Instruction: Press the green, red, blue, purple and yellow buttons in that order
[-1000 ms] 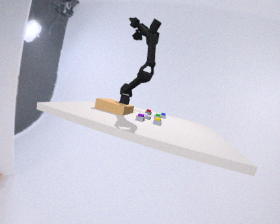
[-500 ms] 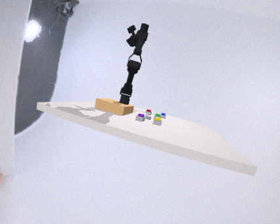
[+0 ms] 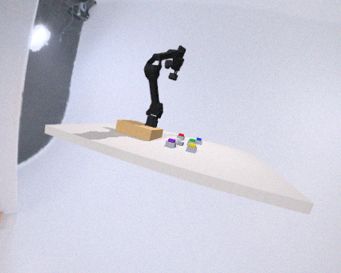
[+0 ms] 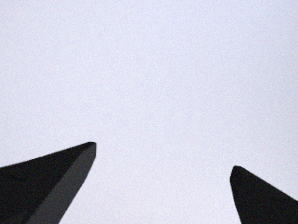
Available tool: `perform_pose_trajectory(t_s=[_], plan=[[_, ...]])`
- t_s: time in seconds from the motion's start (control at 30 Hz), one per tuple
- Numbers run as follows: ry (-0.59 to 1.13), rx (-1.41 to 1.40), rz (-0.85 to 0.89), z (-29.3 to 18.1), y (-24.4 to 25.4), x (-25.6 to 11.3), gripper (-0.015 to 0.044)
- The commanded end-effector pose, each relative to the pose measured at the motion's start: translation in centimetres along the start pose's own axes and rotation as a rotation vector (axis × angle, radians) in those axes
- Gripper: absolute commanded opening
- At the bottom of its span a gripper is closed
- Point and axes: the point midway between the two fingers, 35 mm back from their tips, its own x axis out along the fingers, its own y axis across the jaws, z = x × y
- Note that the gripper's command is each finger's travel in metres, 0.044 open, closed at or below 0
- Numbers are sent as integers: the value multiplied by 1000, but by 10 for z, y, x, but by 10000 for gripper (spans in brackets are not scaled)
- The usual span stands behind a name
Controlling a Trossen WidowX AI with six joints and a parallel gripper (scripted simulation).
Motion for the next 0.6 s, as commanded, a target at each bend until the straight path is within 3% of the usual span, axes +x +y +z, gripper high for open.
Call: perform_pose_trajectory(t_s=[0.0, 0.27, 0.57], plan=[[221, 348, 127, -64, 39, 22, 400], [630, 947, 205, -164, 113, 14, 400], [1138, 1628, 117, -244, 209, -45, 400]])
